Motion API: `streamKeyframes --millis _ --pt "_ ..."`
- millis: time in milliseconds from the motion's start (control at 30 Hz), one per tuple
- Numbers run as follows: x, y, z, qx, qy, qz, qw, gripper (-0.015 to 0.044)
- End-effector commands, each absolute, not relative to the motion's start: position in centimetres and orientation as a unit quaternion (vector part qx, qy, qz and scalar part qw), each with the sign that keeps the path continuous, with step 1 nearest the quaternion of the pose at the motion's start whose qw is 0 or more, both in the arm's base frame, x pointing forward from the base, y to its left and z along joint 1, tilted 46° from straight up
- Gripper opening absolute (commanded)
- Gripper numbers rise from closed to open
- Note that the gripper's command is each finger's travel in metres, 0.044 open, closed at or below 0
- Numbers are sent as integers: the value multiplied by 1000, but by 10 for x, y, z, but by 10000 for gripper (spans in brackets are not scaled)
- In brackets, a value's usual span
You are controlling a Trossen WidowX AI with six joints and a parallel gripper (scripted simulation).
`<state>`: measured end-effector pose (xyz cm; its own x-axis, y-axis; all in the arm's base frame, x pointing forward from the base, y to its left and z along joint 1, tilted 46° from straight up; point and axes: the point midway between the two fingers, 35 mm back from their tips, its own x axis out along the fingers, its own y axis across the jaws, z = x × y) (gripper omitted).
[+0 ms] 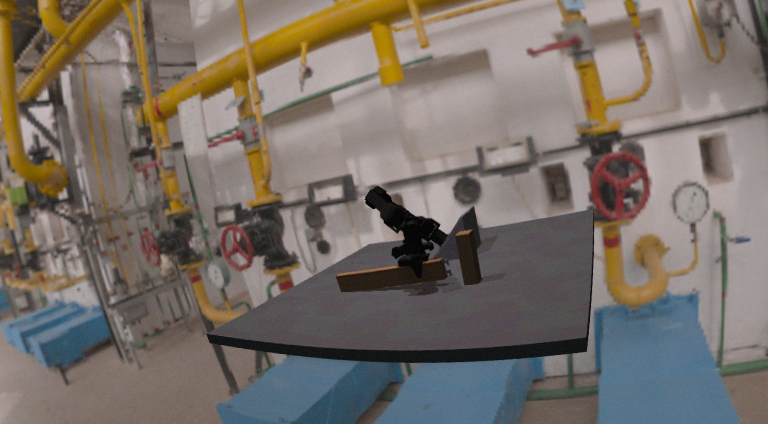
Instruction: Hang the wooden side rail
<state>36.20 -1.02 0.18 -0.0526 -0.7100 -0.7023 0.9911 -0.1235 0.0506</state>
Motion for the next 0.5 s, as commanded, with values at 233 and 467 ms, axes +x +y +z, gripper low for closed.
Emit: streamKeyframes --millis 233,467 --pt "364 -3 6 306 232 -682 623 0" --pt "365 -3 5 306 232 -682 623 0"
